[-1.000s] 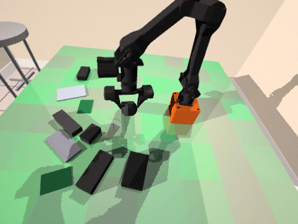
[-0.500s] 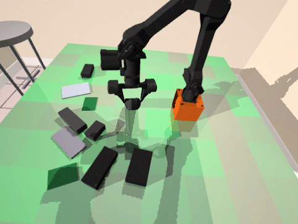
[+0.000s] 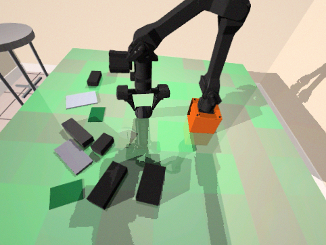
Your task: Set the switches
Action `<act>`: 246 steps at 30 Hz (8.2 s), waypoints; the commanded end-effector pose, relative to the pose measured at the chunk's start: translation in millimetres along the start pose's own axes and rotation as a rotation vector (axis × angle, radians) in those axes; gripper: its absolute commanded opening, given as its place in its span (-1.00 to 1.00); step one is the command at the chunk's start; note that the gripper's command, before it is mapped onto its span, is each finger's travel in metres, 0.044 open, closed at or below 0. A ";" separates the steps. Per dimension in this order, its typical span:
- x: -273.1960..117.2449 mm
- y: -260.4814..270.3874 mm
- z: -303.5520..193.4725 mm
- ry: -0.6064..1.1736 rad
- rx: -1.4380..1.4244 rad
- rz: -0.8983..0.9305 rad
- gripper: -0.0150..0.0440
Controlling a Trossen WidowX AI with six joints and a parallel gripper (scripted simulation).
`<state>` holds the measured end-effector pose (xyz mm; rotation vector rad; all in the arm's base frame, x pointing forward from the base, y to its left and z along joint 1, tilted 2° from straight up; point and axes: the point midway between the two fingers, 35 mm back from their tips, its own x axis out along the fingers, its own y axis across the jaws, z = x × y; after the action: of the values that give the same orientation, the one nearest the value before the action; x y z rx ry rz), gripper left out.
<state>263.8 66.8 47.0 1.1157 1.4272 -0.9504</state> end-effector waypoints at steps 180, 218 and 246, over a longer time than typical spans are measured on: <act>-23.8 0.6 145.8 -0.128 0.000 0.003 0.65; -13.8 0.5 174.6 -0.131 0.000 0.003 0.65; -2.5 0.4 193.8 -0.132 0.000 0.003 0.65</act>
<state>313.0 -120.3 26.6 1.0411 1.2993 -1.0123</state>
